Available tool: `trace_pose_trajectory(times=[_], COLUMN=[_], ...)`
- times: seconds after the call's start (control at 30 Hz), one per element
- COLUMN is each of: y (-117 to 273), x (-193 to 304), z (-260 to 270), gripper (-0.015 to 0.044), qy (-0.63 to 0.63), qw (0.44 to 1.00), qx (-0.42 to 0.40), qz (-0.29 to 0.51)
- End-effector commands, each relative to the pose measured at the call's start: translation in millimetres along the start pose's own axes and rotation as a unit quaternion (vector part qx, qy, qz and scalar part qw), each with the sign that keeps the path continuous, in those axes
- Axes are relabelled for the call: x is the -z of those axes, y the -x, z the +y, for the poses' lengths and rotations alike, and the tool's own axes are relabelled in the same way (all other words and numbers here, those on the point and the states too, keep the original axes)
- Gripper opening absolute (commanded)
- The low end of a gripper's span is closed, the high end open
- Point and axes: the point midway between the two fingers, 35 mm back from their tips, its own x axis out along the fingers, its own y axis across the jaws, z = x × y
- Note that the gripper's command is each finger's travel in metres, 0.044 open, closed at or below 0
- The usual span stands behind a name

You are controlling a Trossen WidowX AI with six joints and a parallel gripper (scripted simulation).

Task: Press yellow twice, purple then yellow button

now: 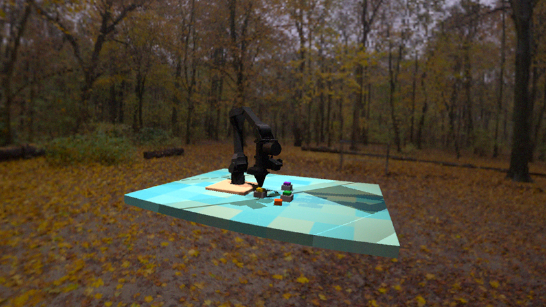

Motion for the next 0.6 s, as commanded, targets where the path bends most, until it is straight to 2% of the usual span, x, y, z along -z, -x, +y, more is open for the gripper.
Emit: trace_pose_trajectory(times=[0.0, 0.57], y=[-6.6, -13.6], x=[0.9, 1.3], z=[0.4, 0.6], gripper=[0.0020, 0.0020], qy=[0.003, 0.003], qw=[1.000, 1.000], qx=[-0.001, -0.001], qz=[0.002, 0.002])
